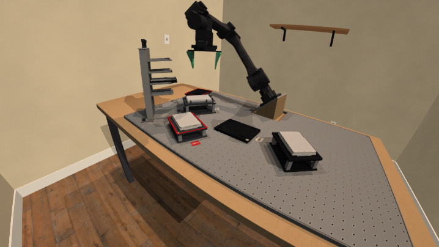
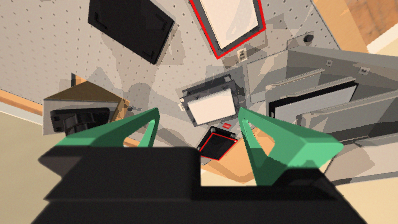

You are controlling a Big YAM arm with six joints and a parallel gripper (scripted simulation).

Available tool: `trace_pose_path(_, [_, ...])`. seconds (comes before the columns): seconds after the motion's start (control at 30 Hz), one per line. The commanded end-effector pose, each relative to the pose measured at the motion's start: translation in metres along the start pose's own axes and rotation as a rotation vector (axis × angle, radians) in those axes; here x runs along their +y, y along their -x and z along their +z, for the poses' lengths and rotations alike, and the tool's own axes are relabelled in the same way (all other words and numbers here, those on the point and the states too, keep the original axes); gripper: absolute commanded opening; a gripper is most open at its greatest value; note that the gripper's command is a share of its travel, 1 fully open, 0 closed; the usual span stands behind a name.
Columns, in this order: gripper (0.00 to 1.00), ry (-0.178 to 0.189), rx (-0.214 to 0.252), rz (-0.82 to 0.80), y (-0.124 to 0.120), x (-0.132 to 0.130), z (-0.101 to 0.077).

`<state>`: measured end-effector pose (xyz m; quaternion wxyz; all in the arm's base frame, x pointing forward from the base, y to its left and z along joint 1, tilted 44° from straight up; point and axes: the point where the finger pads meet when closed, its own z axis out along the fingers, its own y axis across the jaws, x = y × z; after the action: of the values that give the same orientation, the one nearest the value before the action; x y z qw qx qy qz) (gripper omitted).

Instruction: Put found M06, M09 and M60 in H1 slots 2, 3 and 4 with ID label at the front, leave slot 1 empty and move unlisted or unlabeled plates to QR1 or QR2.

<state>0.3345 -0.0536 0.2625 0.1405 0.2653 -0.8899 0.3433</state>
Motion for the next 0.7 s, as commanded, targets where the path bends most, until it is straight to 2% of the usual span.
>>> trace_pose_path(0.0, [1.0, 0.002, -0.001, 0.097, -0.01, -0.007, -0.001])
trace_pose_path(0.5, [1.0, -0.004, -0.023, 0.469, -0.051, -0.027, -0.001])
trace_pose_path(0.67, [1.0, -0.005, -0.028, 0.544, -0.06, -0.031, -0.002])
